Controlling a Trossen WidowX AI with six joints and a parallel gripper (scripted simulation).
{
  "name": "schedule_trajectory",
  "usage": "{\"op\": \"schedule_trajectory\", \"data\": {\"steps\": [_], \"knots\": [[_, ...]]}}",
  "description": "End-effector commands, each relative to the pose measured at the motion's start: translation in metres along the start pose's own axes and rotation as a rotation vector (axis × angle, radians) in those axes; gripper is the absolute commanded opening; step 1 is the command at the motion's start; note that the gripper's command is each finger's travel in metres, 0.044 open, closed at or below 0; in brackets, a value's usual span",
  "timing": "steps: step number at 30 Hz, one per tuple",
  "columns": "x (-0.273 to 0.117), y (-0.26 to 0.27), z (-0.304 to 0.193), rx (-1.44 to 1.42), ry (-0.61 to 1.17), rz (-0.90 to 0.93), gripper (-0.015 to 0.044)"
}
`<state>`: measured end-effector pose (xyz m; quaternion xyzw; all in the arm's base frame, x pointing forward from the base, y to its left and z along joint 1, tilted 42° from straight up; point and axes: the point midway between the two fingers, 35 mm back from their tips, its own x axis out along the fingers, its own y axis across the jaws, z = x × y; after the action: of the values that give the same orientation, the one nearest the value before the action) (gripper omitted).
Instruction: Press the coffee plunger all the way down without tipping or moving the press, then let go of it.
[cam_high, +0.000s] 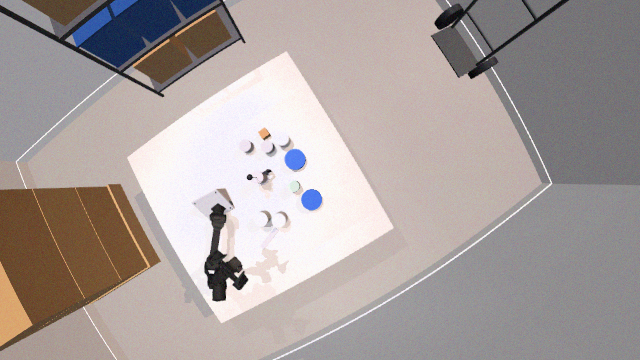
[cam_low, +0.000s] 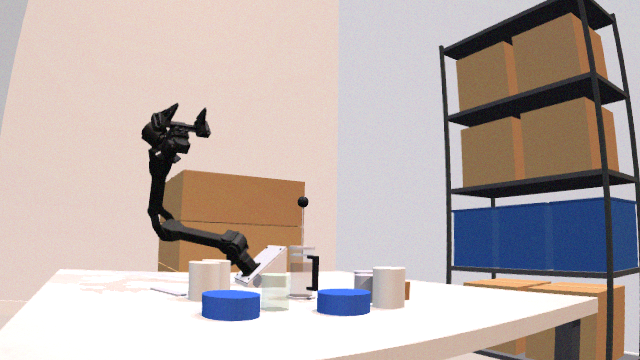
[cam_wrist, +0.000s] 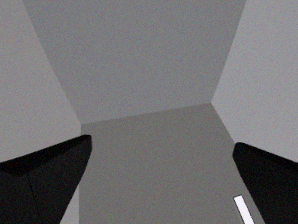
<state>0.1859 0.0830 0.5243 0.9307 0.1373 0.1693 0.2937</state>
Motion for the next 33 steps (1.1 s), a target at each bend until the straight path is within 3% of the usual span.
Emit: {"op": "schedule_trajectory", "data": {"steps": [1, 9, 18, 25, 33], "knots": [[0.041, -0.044, 0.046, -0.335, -0.193, -0.124, 0.044], [0.075, -0.105, 0.106, -0.881, -0.392, -0.373, 0.044], [0.086, -0.168, 0.165, -1.54, -0.484, -0.752, 0.044], [0.081, -0.21, 0.206, -2.09, -0.453, -1.12, 0.044], [0.068, -0.244, 0.24, -2.715, -0.29, -1.613, 0.044]]}}
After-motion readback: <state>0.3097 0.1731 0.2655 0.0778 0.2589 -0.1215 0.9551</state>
